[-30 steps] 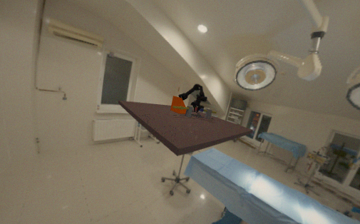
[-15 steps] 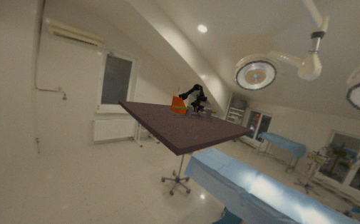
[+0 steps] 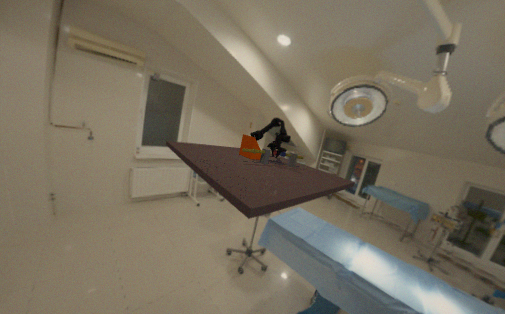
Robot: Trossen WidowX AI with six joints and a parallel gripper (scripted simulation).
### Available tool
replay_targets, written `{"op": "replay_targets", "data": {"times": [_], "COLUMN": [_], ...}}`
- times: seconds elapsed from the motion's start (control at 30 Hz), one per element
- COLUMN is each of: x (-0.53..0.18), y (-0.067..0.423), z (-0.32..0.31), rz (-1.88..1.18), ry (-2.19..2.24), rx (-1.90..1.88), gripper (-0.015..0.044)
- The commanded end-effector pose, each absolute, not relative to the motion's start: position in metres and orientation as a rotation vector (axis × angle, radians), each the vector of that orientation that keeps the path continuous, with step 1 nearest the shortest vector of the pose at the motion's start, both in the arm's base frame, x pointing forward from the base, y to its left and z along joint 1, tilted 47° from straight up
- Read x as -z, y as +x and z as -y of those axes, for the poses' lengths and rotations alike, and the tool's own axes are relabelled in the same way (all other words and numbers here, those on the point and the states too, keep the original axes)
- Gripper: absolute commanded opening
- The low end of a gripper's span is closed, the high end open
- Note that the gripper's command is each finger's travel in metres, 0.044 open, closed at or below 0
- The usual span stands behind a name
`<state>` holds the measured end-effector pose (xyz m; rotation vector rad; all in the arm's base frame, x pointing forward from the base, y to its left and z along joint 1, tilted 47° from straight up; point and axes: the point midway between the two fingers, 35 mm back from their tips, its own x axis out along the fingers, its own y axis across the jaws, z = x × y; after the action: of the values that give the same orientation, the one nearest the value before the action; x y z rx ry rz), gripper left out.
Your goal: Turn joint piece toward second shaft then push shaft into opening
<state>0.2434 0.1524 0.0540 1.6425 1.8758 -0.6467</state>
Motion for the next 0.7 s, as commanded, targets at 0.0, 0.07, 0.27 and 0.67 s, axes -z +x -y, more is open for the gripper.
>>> {"op": "replay_targets", "data": {"times": [0.0, 0.07, 0.27, 0.67], "x": [-0.054, -0.054, -0.054, -0.054], "y": [0.2433, 0.2433, 0.2433, 0.2433], "z": [-0.1524, -0.1524, -0.1524, -0.1524], "rz": [-1.876, -1.876, -1.876, -1.876], "ry": [1.643, 1.643, 1.643, 1.643], "rx": [0.647, 0.647, 0.647, 0.647], "gripper": [0.0, 0.0026, 0.0147, 0.0436]}}
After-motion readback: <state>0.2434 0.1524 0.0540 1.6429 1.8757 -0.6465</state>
